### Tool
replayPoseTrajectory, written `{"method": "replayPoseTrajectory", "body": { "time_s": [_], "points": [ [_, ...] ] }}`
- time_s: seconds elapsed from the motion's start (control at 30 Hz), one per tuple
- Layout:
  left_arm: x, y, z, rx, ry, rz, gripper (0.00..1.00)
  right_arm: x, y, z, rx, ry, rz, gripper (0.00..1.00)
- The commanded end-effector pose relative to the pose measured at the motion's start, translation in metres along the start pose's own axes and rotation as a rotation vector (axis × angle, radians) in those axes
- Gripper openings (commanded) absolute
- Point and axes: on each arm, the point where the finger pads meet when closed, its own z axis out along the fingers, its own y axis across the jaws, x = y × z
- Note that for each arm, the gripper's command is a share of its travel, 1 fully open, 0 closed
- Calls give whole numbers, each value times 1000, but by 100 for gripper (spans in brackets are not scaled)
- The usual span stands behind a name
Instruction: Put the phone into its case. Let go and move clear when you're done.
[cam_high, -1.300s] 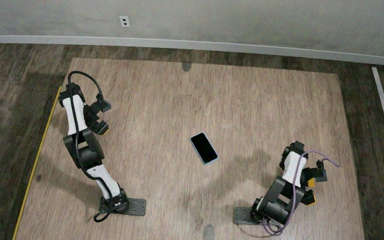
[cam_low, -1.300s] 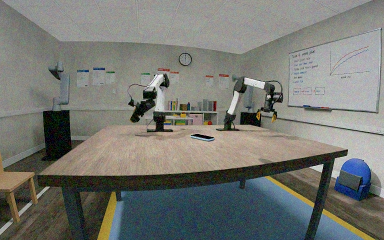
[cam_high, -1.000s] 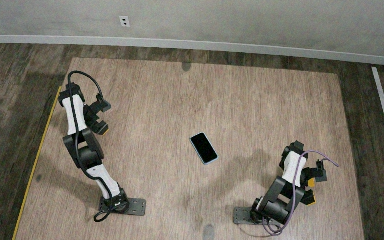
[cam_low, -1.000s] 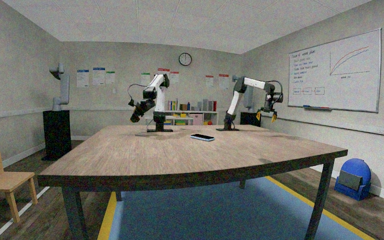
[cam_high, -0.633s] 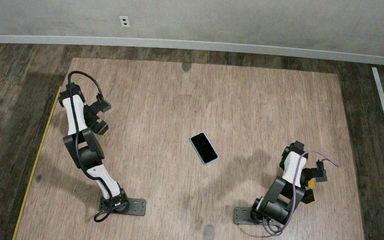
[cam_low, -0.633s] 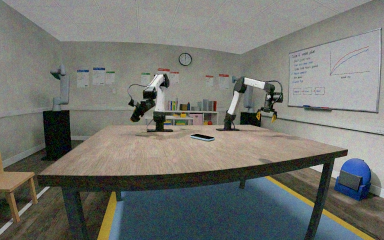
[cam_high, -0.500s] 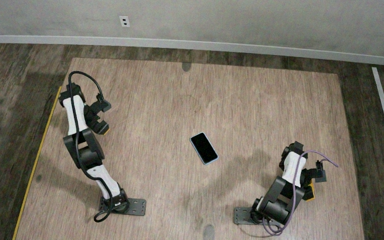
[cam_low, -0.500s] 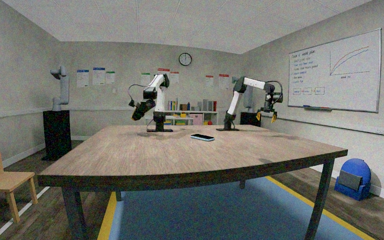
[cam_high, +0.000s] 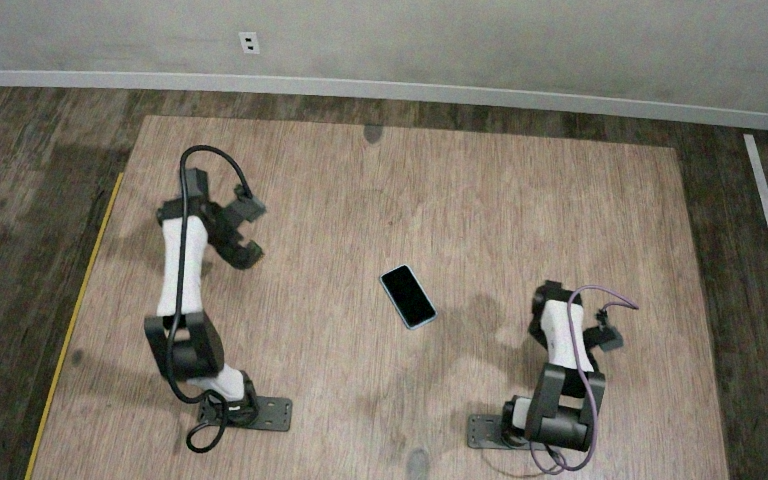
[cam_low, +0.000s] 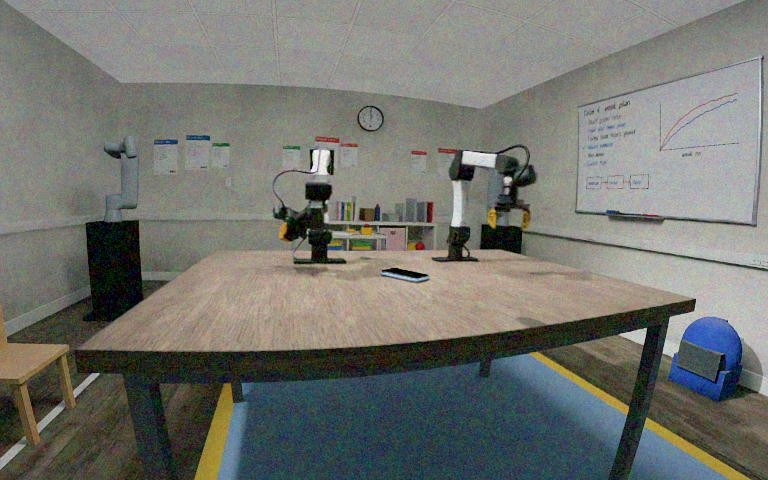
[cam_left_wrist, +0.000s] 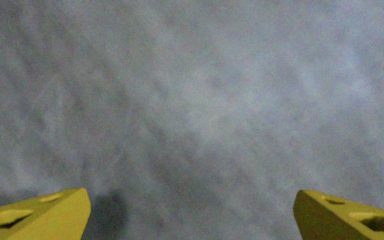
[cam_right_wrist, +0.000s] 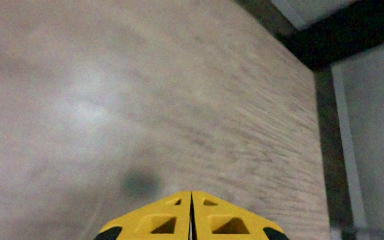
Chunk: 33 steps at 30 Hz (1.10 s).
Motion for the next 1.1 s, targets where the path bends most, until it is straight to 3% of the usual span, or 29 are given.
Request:
{"method": "replayPoseTrajectory", "body": {
  "time_s": [0.0,0.27,0.37,0.57,0.8,1.07],
  "points": [
    [-41,-49,-15,-34,-197,20,100,21,14,-29,-91,33,-133,0],
    [-52,-160,-32,74,-433,153,100,69,72,-97,-383,-33,-563,0],
    [-51,-169,-33,89,-455,164,100,75,80,-106,-423,-41,-615,0],
    [-38,-224,-40,196,-580,233,100,121,122,-168,-663,-96,-993,0],
    [-23,-257,-38,291,-630,300,100,162,156,-222,-859,-136,-1315,0],
    [-22,-262,-43,303,-651,322,100,187,178,-254,-971,-154,-1500,0]
  ]
}}
